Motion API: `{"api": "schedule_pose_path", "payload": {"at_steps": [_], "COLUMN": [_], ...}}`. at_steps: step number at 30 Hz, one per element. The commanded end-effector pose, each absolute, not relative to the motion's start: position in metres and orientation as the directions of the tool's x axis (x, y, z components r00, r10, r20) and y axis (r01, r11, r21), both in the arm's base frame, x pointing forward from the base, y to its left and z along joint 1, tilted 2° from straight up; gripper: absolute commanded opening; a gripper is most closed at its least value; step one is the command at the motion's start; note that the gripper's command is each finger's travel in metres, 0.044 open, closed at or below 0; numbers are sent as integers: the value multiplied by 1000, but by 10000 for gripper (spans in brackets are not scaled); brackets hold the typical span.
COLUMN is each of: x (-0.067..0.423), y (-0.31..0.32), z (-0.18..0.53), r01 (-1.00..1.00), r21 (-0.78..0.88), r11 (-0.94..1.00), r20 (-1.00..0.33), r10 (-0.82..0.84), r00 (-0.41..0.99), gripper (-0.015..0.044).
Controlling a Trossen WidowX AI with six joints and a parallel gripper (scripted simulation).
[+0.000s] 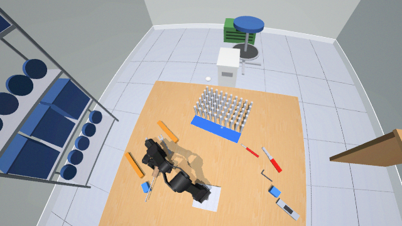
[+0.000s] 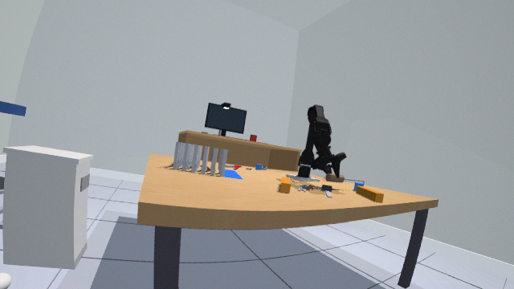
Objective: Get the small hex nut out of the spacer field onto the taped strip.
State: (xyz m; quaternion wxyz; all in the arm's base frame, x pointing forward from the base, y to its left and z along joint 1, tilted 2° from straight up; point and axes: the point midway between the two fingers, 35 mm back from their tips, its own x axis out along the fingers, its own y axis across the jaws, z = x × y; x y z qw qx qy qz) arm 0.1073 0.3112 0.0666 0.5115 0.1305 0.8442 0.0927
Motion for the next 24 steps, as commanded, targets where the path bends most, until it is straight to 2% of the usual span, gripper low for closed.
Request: {"api": "schedule_pose_path", "payload": {"at_steps": [1,24], "x": [105,103], "y": [311,307], "z": [63,46], "r01": [130,131], "r21": [290,290], "r11": [948,948], "r20": [-835,-835], "r10": [318,317], "r00": [-450,-450], "gripper": [0,0]}}
